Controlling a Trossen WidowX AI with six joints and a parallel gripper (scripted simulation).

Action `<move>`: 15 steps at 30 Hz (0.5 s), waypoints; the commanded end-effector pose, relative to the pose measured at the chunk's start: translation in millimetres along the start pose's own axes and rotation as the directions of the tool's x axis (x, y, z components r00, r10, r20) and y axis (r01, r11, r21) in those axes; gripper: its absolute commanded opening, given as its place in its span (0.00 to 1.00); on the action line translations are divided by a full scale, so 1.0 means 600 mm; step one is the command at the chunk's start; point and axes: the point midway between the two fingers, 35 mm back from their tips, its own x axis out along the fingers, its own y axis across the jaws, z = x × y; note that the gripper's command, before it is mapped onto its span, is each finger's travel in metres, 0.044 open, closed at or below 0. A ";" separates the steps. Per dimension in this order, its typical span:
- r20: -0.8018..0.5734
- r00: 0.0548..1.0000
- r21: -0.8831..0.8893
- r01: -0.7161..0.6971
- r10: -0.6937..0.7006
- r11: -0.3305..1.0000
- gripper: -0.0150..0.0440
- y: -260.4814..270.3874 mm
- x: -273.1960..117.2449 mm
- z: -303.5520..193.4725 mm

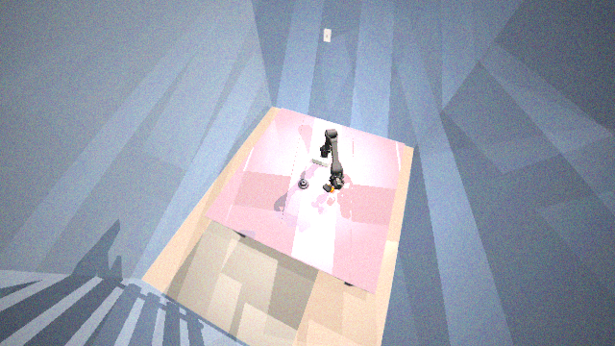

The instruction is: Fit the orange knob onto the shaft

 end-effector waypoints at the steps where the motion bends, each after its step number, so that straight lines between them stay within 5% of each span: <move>1: -0.012 1.000 -0.007 -0.003 0.003 1.000 1.00 0.002 0.015 -0.004; 15: -0.012 1.000 -0.007 -0.003 0.003 1.000 1.00 0.001 0.049 -0.002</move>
